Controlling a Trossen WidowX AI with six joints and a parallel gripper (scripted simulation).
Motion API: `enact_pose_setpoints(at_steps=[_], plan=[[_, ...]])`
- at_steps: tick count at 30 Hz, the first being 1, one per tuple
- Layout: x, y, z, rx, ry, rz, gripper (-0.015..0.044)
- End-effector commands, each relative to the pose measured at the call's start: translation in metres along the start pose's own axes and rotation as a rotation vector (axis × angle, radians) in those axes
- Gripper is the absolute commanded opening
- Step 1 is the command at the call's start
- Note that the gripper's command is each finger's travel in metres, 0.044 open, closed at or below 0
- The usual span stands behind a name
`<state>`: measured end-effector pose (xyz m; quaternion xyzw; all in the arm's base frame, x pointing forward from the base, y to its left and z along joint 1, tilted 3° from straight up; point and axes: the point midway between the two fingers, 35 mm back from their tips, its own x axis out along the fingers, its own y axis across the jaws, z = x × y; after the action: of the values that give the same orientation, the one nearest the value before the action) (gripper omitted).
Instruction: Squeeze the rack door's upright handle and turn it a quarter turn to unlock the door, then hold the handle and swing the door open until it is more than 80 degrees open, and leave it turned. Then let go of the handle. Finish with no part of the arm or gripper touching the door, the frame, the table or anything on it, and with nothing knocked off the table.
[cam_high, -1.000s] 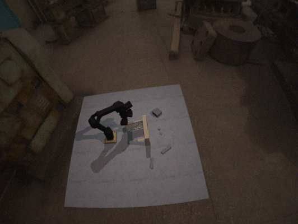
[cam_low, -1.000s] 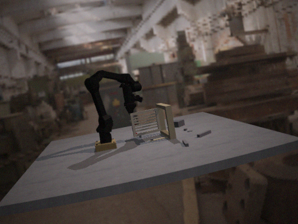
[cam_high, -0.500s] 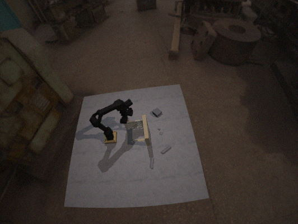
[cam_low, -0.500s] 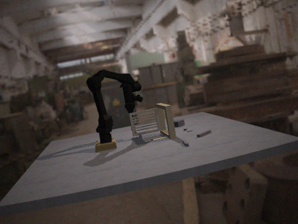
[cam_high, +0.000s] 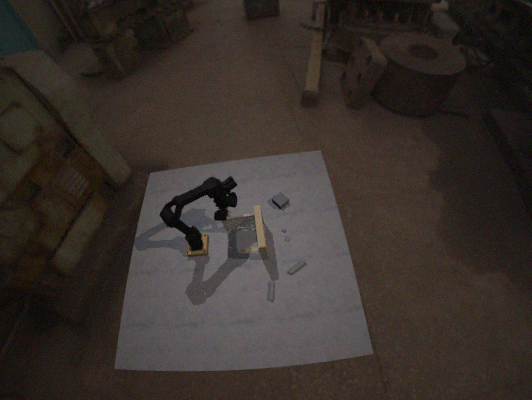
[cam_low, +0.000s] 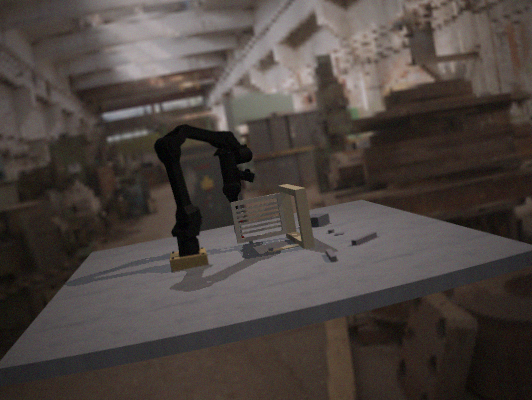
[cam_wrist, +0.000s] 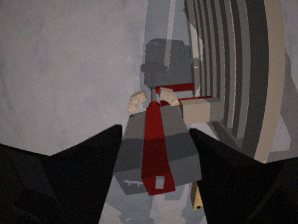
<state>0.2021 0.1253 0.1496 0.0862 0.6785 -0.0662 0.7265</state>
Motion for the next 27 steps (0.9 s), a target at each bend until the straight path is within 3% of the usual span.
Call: enact_pose_setpoints(at_steps=[1, 27], plan=[[0.0, 0.0, 0.0, 0.004, 0.001, -0.003, 0.0286], [-0.029, 0.002, 0.002, 0.004, 0.001, -0.003, 0.0286]])
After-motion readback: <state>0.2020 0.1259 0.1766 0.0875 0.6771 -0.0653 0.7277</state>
